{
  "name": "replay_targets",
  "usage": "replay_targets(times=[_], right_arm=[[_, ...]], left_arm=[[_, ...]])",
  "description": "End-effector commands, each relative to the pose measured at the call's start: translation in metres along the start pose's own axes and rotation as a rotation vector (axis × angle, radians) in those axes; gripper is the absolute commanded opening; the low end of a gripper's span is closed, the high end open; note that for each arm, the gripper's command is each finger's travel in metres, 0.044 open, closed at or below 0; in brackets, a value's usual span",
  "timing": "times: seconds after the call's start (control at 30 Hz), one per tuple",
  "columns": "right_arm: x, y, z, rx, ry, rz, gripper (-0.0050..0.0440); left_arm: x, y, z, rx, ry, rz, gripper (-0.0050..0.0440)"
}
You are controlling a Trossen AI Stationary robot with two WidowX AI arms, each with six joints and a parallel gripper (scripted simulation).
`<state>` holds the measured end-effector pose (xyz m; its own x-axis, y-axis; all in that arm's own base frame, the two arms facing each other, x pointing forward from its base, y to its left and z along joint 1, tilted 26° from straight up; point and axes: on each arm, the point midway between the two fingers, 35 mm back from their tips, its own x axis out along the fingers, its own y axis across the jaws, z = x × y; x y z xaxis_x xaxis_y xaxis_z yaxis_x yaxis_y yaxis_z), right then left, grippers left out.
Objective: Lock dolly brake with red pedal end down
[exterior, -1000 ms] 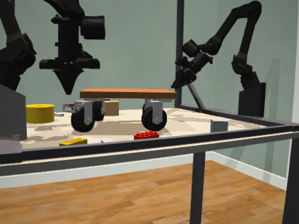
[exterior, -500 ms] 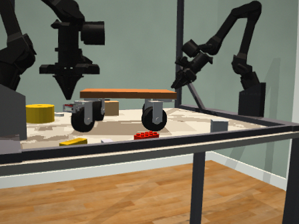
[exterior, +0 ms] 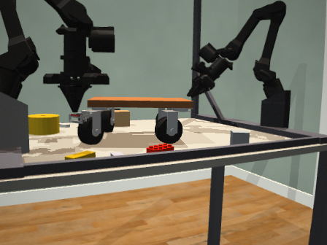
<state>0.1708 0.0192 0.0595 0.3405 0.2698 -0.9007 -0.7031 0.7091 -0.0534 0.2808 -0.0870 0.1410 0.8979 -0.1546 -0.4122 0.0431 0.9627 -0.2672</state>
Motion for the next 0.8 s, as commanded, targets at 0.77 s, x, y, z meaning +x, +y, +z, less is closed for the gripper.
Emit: replay_targets(times=[0.77], right_arm=[[0.011,-0.0006,0.0001,0.0,0.001,-0.001,-0.005]], left_arm=[[-0.002,-0.0019,0.0052,0.0,-0.018,-0.006,0.044]])
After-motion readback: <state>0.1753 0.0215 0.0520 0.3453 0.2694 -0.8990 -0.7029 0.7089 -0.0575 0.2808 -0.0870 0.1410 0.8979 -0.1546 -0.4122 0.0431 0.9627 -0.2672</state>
